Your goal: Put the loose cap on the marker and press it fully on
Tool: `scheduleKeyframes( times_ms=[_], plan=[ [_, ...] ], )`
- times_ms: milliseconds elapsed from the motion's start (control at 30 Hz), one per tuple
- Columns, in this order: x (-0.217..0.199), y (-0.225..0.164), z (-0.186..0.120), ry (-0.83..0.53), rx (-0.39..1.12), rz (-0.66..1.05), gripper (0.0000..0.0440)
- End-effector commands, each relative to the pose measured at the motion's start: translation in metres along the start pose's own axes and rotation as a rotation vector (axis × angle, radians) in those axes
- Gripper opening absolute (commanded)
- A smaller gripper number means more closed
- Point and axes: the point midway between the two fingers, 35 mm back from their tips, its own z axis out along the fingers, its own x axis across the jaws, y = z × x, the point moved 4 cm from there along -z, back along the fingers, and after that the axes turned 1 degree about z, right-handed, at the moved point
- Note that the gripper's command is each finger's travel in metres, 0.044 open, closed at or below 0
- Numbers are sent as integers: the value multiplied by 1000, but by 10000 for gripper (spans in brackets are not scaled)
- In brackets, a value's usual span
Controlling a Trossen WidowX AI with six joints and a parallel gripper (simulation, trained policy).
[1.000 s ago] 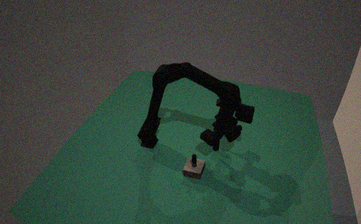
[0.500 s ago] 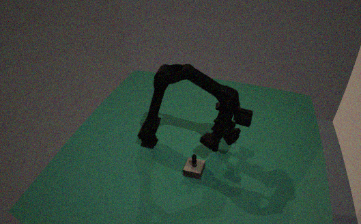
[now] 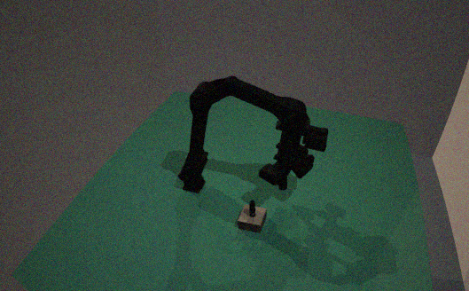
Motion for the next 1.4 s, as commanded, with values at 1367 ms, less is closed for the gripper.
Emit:
scheduleKeyframes(
  times_ms=[1367],
  plan=[
    [-142,-17,-60,49,34,283,0]
  ],
)
